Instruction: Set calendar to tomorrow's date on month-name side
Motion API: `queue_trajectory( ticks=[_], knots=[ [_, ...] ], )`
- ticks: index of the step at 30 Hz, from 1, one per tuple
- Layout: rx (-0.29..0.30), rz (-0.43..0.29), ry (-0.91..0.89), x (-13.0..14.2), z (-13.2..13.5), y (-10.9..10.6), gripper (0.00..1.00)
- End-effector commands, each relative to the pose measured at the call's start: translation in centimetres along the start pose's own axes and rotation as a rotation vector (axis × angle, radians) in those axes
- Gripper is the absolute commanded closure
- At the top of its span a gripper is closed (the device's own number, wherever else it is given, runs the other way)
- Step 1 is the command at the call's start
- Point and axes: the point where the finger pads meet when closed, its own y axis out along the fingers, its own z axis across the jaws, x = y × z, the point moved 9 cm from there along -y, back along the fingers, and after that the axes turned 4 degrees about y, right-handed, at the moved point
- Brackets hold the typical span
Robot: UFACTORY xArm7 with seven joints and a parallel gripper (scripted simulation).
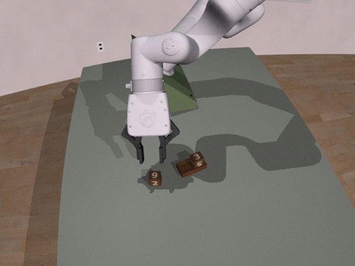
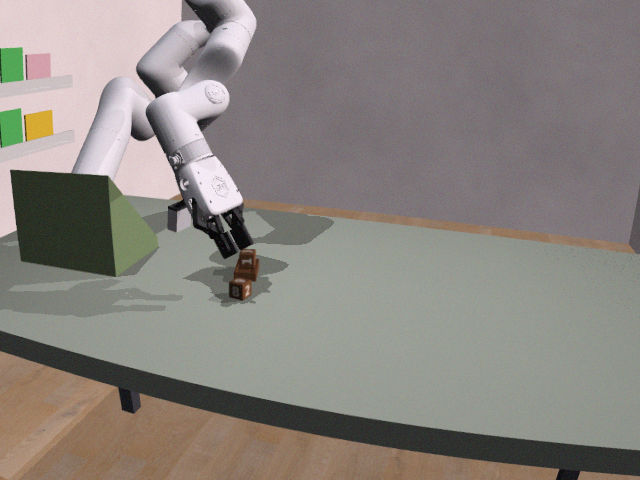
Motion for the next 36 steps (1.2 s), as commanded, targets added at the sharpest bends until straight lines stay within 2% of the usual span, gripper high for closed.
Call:
queue_trajectory(
  ticks=[1,22,36],
  knots=[
    [0.001,-0.031,-0.005,-0.3,0.0,-0.1,0.53],
    [0.002,-0.031,-0.005,-0.4,-0.1,0.1,0.53],
    [0.002,-0.031,-0.005,-1.2,-0.1,1.4,0.53]
  ],
)
